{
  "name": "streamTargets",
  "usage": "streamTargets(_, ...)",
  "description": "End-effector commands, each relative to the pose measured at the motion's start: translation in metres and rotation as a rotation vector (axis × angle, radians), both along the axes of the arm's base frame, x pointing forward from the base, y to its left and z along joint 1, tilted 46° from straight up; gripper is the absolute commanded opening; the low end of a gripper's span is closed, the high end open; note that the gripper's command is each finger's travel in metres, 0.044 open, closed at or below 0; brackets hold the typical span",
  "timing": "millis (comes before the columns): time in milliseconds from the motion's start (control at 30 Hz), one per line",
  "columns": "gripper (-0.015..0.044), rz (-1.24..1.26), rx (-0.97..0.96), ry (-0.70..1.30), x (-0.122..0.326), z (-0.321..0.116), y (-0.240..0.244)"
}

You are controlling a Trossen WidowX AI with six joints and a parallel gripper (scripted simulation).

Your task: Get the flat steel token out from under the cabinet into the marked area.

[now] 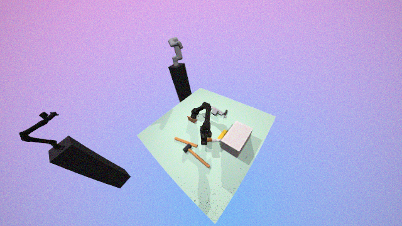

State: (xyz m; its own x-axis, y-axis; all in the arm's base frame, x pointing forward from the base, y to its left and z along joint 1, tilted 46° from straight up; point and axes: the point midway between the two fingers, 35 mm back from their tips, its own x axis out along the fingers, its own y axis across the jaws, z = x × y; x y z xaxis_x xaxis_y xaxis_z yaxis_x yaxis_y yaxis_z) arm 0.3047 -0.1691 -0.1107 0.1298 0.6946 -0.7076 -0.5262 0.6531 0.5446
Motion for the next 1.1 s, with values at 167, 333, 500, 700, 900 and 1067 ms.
streamTargets(167,0.0000,0.004,-0.002,-0.004,0.019,0.011,0.008)
streamTargets(333,0.0000,0.004,-0.002,-0.005,0.029,0.016,0.011)
streamTargets(500,0.0000,0.004,-0.001,-0.005,0.038,0.022,0.015)
streamTargets(700,0.0000,0.004,-0.001,-0.005,0.043,0.025,0.018)
streamTargets(900,0.0000,0.004,-0.001,-0.005,0.042,0.026,0.020)
streamTargets(1067,0.0000,0.004,0.000,-0.005,0.039,0.028,0.023)
